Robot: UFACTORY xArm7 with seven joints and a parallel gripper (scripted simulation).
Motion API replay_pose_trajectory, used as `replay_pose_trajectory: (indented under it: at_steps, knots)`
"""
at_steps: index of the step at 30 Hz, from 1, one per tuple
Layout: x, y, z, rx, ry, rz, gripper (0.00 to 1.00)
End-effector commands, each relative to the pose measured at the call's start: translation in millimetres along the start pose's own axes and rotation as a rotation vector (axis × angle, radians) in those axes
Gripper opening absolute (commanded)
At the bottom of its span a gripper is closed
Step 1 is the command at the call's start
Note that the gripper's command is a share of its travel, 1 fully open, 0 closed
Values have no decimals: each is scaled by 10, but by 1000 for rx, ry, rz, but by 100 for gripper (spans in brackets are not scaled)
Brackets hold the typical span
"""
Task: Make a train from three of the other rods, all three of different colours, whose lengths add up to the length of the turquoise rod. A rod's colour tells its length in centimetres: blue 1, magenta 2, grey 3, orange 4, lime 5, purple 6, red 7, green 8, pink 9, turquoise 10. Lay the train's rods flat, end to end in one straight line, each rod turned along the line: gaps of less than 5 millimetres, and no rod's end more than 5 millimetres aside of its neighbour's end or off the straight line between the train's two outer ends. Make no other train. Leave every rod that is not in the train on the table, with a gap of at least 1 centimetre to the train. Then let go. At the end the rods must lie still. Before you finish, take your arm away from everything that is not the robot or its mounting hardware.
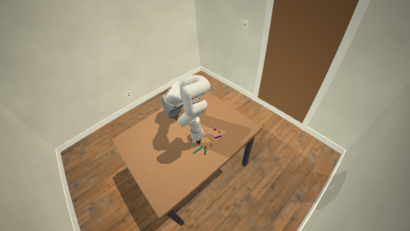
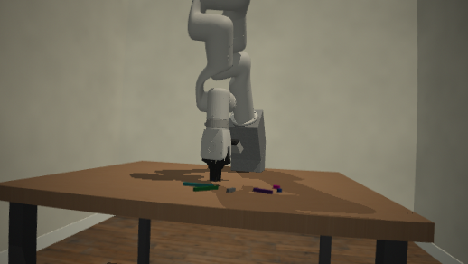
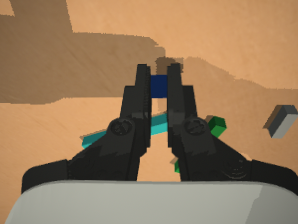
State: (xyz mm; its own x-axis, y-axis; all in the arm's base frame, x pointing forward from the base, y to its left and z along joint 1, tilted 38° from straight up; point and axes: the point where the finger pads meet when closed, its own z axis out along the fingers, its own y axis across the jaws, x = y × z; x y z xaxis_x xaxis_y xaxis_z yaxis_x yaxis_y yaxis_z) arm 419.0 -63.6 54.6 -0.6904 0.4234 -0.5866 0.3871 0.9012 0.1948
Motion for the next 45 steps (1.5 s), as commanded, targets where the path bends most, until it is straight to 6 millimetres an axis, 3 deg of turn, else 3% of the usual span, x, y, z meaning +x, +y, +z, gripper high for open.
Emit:
replay_pose_trajectory:
  at_steps: [1, 27, 45]
  knots:
    - [-2, 1, -3, 0, -1, 1, 4]
    - [-2, 2, 4, -1, -1, 1, 4]
    - [-2, 1, 116, 0, -1, 1, 4]
